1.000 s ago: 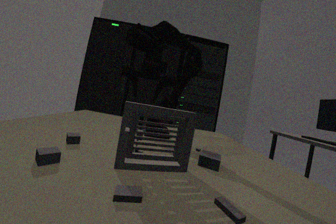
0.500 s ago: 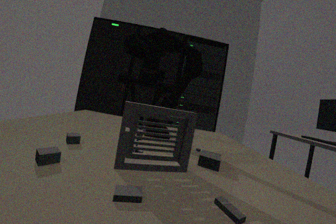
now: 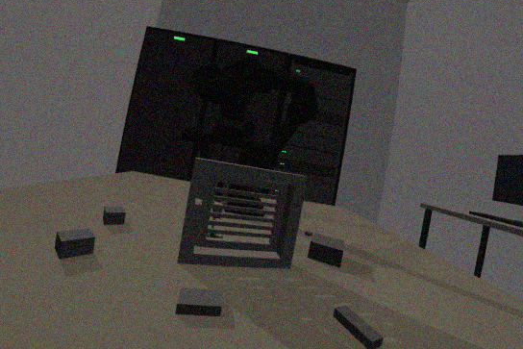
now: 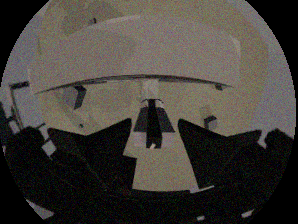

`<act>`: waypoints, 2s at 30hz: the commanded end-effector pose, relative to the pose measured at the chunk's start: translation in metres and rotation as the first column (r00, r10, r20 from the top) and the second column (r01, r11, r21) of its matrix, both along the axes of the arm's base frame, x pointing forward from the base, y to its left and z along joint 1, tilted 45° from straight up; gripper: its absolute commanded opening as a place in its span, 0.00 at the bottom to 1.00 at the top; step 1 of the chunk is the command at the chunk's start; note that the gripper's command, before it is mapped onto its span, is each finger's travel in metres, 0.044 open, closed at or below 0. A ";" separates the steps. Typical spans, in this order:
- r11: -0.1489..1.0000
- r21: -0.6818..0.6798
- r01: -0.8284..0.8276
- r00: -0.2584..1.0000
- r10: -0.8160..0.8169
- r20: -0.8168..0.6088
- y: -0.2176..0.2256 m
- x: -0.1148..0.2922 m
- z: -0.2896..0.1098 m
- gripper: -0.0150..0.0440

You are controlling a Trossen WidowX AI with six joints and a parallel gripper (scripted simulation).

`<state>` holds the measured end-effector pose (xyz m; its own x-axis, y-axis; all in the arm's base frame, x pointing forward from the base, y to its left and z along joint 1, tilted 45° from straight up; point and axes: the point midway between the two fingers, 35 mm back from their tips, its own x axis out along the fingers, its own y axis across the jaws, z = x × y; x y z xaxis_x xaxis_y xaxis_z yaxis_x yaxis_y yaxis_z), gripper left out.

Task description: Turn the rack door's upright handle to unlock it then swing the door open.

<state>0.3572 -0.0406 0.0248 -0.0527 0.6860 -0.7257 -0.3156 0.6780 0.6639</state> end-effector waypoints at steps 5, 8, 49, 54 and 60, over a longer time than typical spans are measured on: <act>1.000 0.005 0.004 1.000 -0.004 -0.006 0.010 -0.004 -0.008 0.76; 1.000 0.005 0.004 1.000 -0.004 -0.006 0.011 -0.004 -0.009 0.71; 0.814 -0.212 0.540 0.647 -0.563 -0.514 0.011 -0.004 -0.009 0.30; 0.706 -0.323 0.630 0.442 -0.668 -0.599 0.011 -0.004 -0.009 0.30; 0.558 -0.468 0.685 0.162 -0.743 -0.650 0.011 -0.004 -0.009 0.30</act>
<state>0.3539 -0.0307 0.0160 -0.0537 0.6889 -0.7229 0.8152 0.4483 0.3667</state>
